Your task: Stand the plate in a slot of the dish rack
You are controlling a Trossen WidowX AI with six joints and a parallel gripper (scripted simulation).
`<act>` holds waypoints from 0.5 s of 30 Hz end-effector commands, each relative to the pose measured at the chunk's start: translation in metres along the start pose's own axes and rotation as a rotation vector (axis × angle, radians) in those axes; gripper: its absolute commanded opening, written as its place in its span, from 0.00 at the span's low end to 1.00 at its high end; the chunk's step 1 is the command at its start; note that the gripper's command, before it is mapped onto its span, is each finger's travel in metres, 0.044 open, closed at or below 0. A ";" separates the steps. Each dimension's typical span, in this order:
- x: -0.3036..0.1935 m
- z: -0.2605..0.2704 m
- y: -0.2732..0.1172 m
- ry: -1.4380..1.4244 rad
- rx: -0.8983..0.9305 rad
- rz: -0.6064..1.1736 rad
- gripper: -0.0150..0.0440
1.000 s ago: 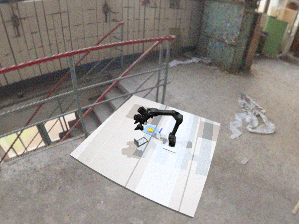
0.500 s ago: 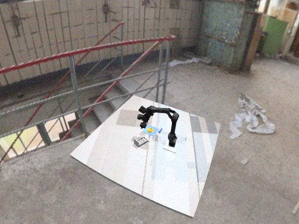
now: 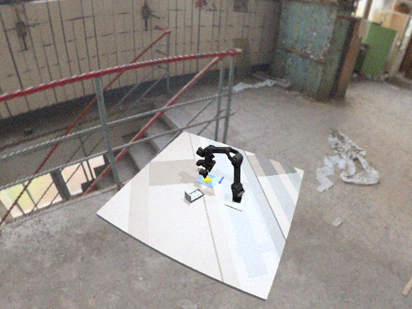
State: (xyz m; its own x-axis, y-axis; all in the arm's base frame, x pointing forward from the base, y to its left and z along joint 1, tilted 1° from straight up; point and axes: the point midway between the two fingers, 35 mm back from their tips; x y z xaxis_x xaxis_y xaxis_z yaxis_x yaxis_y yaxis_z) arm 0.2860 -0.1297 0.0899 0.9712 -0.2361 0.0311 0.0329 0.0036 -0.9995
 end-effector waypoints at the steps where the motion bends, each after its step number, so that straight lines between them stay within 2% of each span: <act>1: -0.003 -0.003 0.003 0.005 -0.003 0.018 0.93; 15: -0.002 -0.004 0.026 0.002 -0.004 0.018 0.93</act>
State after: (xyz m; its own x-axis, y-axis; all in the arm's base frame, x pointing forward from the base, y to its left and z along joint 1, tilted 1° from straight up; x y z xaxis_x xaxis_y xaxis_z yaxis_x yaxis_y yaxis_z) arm 0.2849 -0.1325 0.0710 0.9697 -0.2436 0.0205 0.0224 0.0050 -0.9997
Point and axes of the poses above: the point midway between the two fingers, 35 mm back from their tips, its own y axis out along the fingers, its own z axis across the jaws, x = y × z, and after that the axes turned 6 degrees about y, right-handed
